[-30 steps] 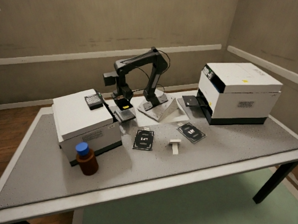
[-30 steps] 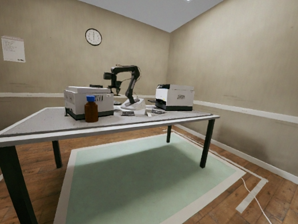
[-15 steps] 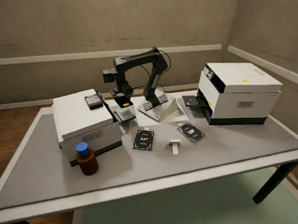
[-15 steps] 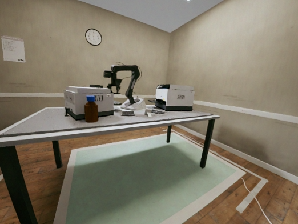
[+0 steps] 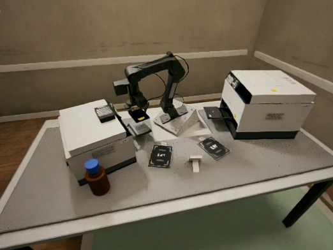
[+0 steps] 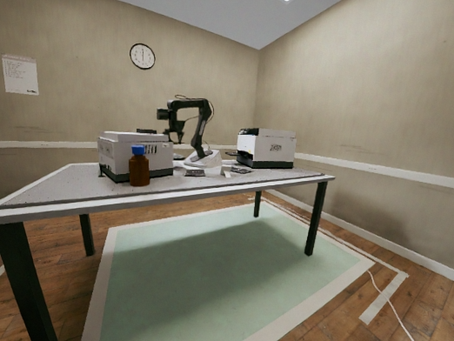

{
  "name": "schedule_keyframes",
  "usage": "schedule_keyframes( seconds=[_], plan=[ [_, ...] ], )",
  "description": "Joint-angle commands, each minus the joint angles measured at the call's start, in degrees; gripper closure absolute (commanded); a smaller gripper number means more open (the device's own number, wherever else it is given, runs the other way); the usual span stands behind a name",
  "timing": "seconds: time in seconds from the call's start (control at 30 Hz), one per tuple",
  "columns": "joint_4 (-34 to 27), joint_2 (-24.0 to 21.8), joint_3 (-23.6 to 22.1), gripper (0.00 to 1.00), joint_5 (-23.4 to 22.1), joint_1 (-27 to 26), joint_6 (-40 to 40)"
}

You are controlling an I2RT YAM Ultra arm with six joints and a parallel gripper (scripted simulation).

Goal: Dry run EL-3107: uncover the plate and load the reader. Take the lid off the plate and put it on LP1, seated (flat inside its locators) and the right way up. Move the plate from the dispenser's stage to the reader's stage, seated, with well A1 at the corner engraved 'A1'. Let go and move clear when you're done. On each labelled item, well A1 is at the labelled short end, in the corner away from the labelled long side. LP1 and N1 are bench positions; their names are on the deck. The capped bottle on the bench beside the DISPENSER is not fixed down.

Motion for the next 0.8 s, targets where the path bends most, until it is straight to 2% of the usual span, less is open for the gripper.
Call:
schedule_keyframes(
  seconds=[0.0, 0.03, 0.07, 0.5, 0.63, 0.77],
  plan=[
    [0.7, 0.6, 2.0, 0.15, -0.2, 1.2, 2.8],
    [-0.6, -0.2, 2.2, 0.15, -0.3, 2.0, 3.9],
    [-0.4, 1.3, 2.3, 0.15, 0.0, 2.9, 4.9],
    [4.1, 2.5, 1.6, 0.15, 3.0, 15.2, 17.2],
    [4.2, 3.8, 1.8, 0.15, 3.0, 16.7, 18.9],
    [5.5, 3.1, -0.1, 0.15, 4.4, 20.7, 22.6]
  ],
)
